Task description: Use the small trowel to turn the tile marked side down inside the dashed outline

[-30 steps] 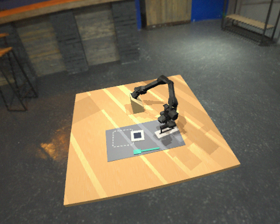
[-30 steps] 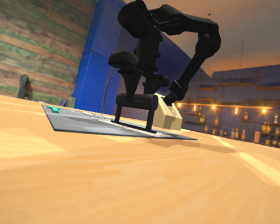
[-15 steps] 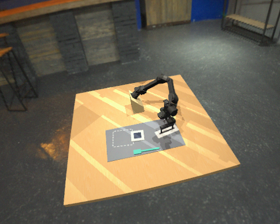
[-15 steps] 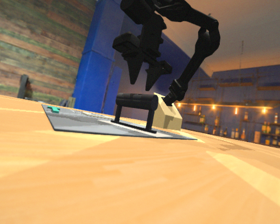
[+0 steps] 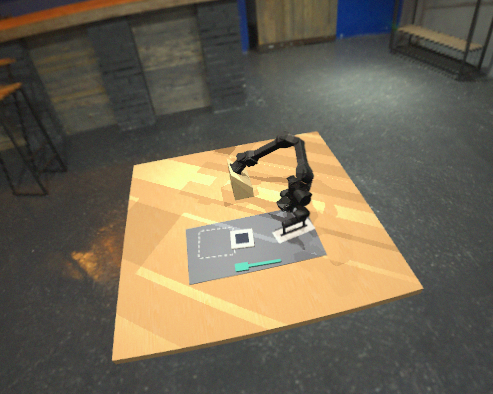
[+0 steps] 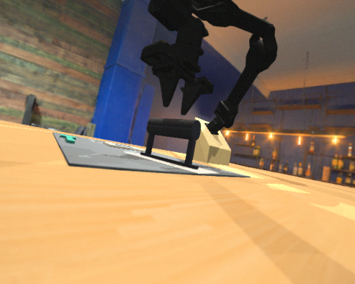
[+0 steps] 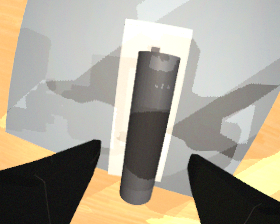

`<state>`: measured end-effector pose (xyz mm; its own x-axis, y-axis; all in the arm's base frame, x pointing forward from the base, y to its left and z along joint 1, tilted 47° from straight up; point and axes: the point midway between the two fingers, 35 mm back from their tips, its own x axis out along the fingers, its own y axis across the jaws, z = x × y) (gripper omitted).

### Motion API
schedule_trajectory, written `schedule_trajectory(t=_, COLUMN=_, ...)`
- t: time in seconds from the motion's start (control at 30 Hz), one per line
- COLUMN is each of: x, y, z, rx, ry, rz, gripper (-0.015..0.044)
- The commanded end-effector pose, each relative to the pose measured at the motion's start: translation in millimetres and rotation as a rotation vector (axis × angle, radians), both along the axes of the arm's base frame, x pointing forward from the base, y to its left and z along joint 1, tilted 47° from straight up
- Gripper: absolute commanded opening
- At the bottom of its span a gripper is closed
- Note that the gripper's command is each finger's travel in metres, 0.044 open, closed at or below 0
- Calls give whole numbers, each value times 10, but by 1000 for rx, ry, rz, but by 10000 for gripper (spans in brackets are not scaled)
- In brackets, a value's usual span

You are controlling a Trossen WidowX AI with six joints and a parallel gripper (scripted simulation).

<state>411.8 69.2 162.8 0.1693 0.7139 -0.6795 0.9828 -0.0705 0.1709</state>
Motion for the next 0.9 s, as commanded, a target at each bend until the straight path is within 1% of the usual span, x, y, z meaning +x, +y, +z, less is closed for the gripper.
schedule_trajectory(t=0.0, x=10, y=42, z=-44, rx=1, ry=-3, rz=7, gripper=270)
schedule_trajectory(t=0.8, x=66, y=304, z=-283, rx=4, ry=-4, rz=6, gripper=270)
schedule_trajectory(t=0.87, x=66, y=304, z=-283, rx=4, ry=-4, rz=6, gripper=217)
